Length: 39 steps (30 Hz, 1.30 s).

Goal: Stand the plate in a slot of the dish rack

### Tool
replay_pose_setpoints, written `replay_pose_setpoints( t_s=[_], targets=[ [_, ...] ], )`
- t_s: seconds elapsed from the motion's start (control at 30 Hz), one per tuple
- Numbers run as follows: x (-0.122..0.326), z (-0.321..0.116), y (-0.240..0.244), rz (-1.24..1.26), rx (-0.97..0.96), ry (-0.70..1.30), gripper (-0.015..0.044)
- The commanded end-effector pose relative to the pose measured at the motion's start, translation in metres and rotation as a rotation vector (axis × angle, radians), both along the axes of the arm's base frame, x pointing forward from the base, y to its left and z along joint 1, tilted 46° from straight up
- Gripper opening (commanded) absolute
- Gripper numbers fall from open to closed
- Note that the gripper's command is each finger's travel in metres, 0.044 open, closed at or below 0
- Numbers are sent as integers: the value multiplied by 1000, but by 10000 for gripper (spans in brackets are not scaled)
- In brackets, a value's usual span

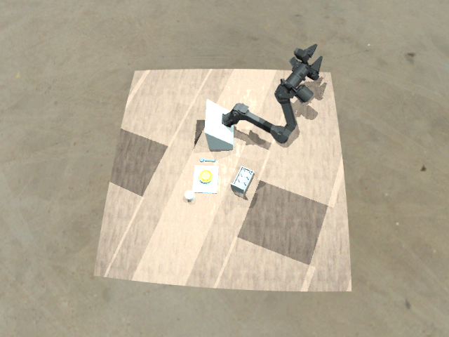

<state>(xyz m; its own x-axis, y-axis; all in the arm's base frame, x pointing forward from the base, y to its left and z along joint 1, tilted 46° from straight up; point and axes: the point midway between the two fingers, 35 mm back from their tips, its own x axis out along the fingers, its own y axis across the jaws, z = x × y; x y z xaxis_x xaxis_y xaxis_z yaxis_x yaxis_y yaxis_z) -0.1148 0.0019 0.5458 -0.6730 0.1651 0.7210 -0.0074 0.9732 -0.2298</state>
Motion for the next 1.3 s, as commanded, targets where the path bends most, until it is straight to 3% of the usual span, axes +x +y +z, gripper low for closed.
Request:
replay_pose_setpoints(
  t_s=[0.0,0.67,1.27],
  targets=[
    [-7,5,-24,-16,129,-15,400],
    [-22,-7,-161,-53,792,12,400],
    [7,-55,-285,-35,1358,241,400]
  ],
)
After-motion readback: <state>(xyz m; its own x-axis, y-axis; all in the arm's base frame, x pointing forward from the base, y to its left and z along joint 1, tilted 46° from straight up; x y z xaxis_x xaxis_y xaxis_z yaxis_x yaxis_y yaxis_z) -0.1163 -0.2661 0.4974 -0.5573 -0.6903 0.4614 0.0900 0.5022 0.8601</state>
